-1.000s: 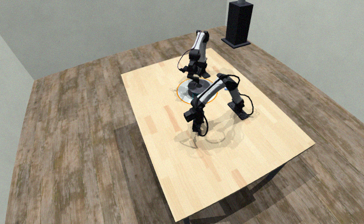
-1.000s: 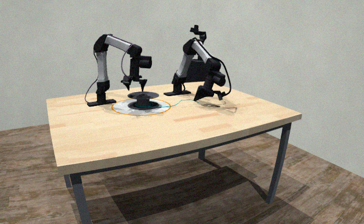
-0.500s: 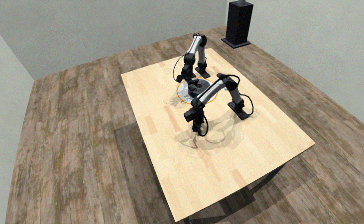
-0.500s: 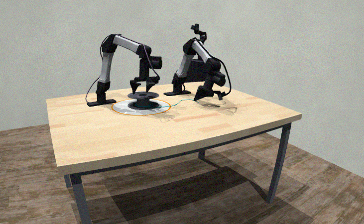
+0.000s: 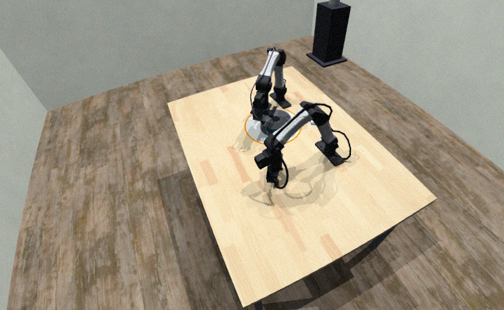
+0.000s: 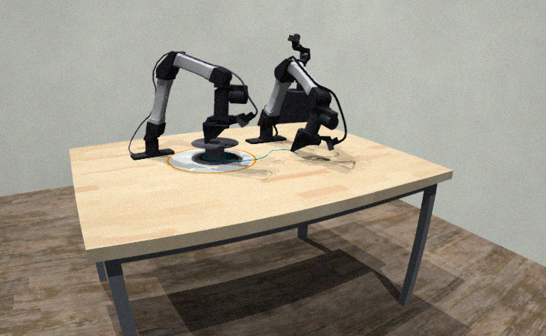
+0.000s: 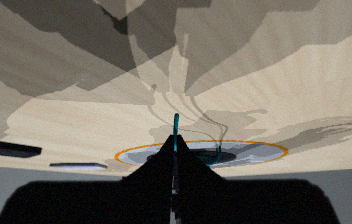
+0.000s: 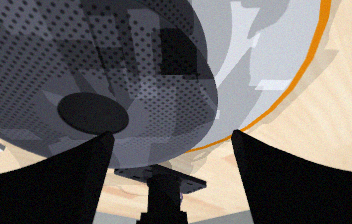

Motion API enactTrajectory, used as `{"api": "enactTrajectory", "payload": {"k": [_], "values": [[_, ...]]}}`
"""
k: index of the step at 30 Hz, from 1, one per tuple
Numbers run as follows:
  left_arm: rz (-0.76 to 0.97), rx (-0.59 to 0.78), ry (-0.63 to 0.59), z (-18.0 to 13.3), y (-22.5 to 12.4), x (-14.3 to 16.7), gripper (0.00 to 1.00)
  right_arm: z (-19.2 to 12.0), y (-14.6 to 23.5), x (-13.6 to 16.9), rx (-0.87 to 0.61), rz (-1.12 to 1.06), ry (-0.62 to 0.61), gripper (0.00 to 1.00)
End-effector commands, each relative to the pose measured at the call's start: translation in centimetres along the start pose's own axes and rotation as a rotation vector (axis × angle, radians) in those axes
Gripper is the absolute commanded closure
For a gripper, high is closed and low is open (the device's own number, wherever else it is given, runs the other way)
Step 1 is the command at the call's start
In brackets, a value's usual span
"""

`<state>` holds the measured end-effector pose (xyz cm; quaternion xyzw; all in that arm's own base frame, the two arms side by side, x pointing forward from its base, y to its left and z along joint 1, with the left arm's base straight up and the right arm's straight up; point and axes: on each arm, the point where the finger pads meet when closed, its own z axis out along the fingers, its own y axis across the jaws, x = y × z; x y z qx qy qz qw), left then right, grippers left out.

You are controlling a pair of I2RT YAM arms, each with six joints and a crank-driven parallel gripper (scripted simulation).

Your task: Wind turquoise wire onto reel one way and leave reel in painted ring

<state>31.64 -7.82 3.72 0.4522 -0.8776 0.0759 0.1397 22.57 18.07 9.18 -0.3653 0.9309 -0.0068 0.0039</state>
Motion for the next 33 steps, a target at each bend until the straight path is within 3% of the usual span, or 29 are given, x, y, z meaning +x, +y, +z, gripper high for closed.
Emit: {"api": "enactTrajectory", "payload": {"k": [1,16,26,33], "values": [[-0.001,0.023,-0.008,-0.9,-0.2,0.0,1.0,-0.3,-0.1,-0.5,-0.016,-0.079,0.002,0.0],[-0.001,0.023,-0.008,-1.0,-0.2,0.0,1.0,-0.2,0.1,-0.7,-0.016,-0.079,0.002,0.0],[-0.001,0.023,-0.008,-1.1,-0.2,0.1,1.0,4.2,0.4,-0.5,-0.016,-0.079,0.002,0.0],[-0.001,0.023,-0.008,-1.1,-0.2,0.1,1.0,4.0,0.4,-0.8,-0.016,-0.079,0.002,0.0]]}}
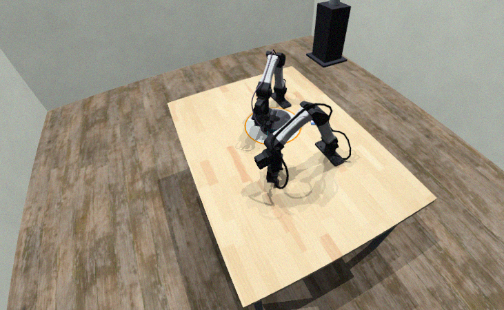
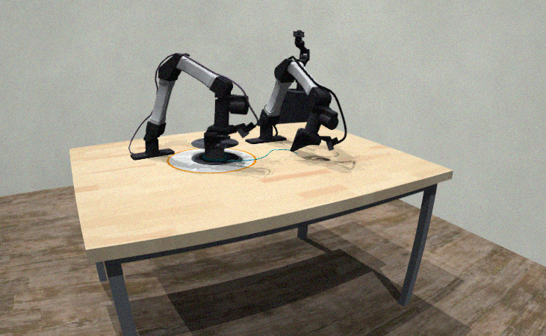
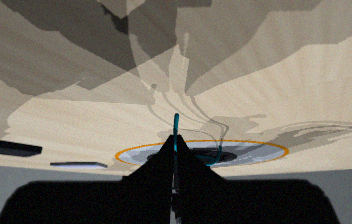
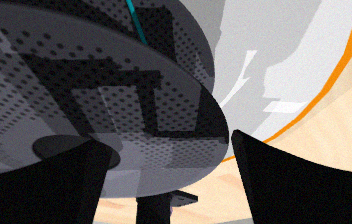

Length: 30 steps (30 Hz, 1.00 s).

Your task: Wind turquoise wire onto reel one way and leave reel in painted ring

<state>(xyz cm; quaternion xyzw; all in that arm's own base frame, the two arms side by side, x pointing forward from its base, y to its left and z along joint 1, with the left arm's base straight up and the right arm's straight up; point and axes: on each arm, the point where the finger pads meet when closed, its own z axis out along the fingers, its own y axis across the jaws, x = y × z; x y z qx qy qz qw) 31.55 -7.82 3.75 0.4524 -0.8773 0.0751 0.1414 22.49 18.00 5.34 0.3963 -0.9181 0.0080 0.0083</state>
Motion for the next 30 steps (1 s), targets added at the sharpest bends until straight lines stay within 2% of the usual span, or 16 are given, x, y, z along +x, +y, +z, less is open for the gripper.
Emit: {"api": "enactTrajectory", "payload": {"k": [1,6,10,12,23,30], "values": [[0.0,0.026,-0.01,-1.1,-0.3,0.0,1.0,0.1,0.3,-1.0,-0.008,-0.012,-0.022,0.0],[0.001,0.026,-0.01,-1.2,-0.4,0.0,1.0,-0.5,0.3,-1.0,-0.008,-0.012,-0.022,0.0],[0.001,0.025,-0.021,-1.4,-0.4,-0.6,1.0,-0.5,0.3,-1.0,-0.008,-0.012,-0.022,0.07],[0.001,0.025,-0.021,-1.4,-0.4,-0.6,1.0,-0.5,0.3,-1.0,-0.008,-0.012,-0.022,0.07],[-0.014,0.022,-0.05,-1.5,-0.4,-2.1,1.0,-0.5,0.3,-1.0,-0.008,-0.012,-0.022,0.25],[-0.011,0.022,-0.049,-1.0,-0.4,-2.0,1.0,0.2,0.5,-0.3,-0.009,0.055,-0.021,0.25]]}}
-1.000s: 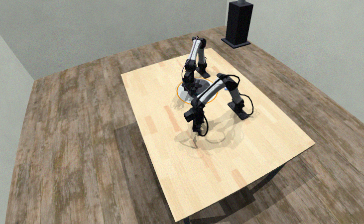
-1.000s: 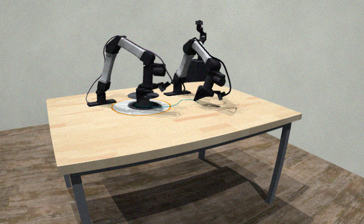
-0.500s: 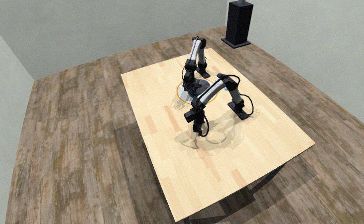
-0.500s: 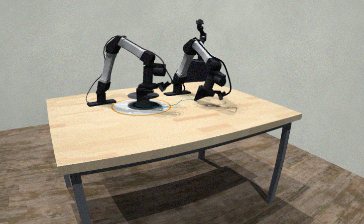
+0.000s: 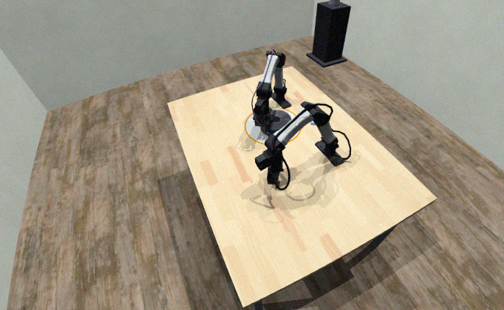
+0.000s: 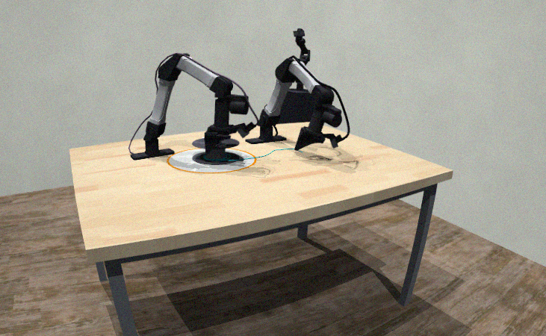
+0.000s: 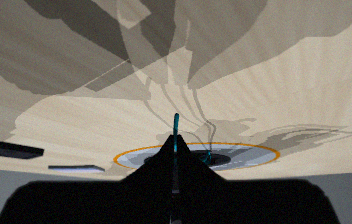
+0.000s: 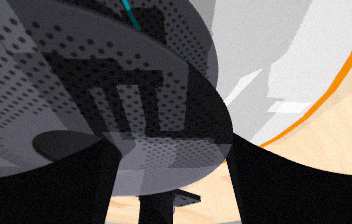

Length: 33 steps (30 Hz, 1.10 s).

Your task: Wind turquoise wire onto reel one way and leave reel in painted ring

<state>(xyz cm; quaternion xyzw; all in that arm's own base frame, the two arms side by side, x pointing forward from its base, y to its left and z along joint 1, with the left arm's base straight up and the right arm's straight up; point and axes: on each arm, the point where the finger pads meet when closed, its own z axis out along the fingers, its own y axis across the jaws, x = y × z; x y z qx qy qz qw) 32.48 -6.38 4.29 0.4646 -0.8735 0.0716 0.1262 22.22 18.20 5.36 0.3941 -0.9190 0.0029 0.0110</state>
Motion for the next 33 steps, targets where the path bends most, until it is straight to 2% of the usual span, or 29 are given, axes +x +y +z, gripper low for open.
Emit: {"api": "enactTrajectory", "payload": {"k": [1,7,13,16,17,22,26,31,33], "values": [[0.013,0.011,-0.014,0.2,-0.5,-0.4,1.0,0.3,0.2,0.1,0.002,0.092,-0.023,0.25],[0.017,0.013,0.03,1.4,-0.5,2.4,1.0,0.4,0.9,4.7,-0.003,0.542,-0.023,0.25],[0.046,0.007,0.038,1.7,-1.1,6.0,1.0,0.4,5.0,8.7,-0.013,0.908,-0.034,0.25],[0.057,0.003,0.039,1.6,-1.2,6.4,1.0,0.4,5.8,8.8,-0.014,0.967,-0.035,0.25],[0.087,-0.006,0.029,1.5,-1.2,6.5,1.0,0.4,6.4,8.7,-0.017,1.098,-0.03,0.25],[0.13,-0.02,0.097,0.9,-1.2,6.7,1.0,0.4,8.5,7.3,-0.026,1.34,-0.024,0.25],[0.145,-0.024,0.145,0.8,-1.1,5.8,1.0,0.4,8.4,6.4,-0.031,1.541,-0.021,0.25],[0.083,-0.003,0.178,1.3,-0.6,5.3,1.0,0.4,7.3,6.2,-0.023,1.818,-0.018,0.25],[0.083,-0.003,0.178,1.3,-0.6,5.3,1.0,0.4,7.3,6.2,-0.023,1.818,-0.018,0.25]]}}
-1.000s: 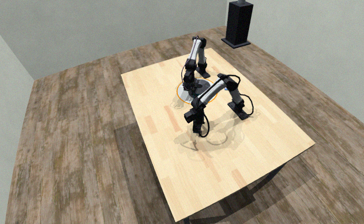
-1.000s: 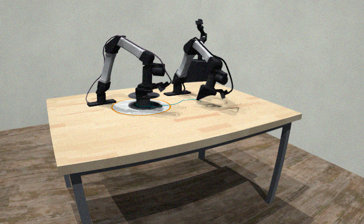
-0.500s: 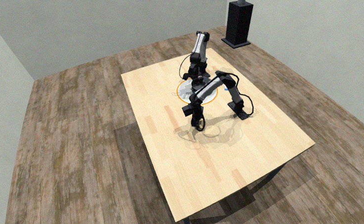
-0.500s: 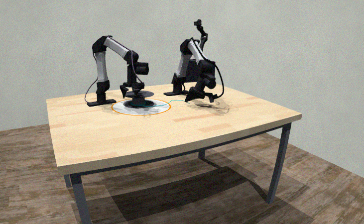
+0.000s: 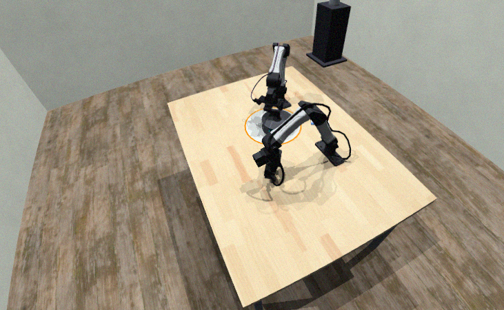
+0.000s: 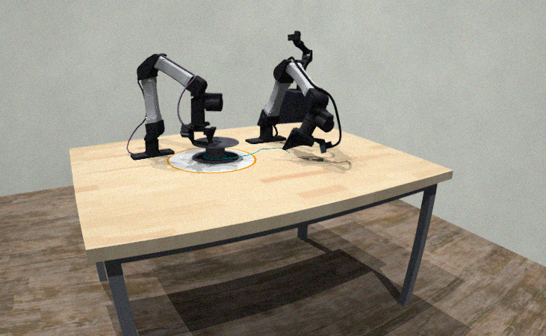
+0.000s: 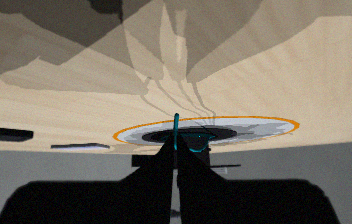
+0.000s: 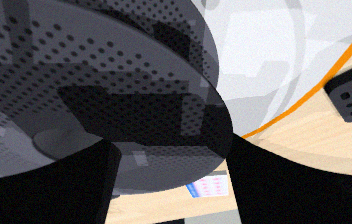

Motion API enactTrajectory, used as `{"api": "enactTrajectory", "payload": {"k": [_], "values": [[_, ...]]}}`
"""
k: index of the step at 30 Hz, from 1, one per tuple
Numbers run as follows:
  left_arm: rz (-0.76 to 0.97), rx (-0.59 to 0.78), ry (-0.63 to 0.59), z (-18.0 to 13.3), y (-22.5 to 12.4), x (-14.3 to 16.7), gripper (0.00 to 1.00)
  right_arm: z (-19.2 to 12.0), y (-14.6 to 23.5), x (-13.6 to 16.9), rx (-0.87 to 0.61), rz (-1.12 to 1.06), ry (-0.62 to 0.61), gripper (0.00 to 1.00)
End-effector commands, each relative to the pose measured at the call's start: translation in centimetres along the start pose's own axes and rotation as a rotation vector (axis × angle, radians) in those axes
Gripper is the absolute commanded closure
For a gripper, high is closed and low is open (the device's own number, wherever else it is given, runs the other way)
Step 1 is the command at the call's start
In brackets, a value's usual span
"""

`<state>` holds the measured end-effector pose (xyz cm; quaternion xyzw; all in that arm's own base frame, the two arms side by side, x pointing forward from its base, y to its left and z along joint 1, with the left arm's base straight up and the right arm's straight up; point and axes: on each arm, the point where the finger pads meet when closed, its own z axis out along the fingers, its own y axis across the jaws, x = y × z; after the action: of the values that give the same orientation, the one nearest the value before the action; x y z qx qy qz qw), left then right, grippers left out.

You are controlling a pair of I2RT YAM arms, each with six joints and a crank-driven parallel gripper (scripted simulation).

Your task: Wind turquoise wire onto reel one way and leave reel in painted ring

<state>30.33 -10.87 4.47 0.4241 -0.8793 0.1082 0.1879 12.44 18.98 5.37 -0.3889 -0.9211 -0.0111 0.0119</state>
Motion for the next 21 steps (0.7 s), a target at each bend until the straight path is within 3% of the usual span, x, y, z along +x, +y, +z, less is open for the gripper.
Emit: {"api": "enactTrajectory", "payload": {"k": [1,11,17,21], "values": [[-0.023,0.018,0.034,0.2,0.1,0.5,1.0,0.2,-0.1,-0.5,0.007,0.254,-0.032,0.25],[-0.065,0.042,0.044,0.5,-0.4,1.4,1.0,0.2,-0.2,-0.7,0.007,0.254,-0.032,0.0],[-0.065,0.042,0.044,0.3,-0.6,1.3,1.0,-0.6,0.5,0.2,0.007,0.254,-0.032,0.0],[-0.065,0.042,0.044,0.0,-0.8,1.1,1.0,-4.1,0.7,-0.1,0.007,0.254,-0.032,0.0]]}}
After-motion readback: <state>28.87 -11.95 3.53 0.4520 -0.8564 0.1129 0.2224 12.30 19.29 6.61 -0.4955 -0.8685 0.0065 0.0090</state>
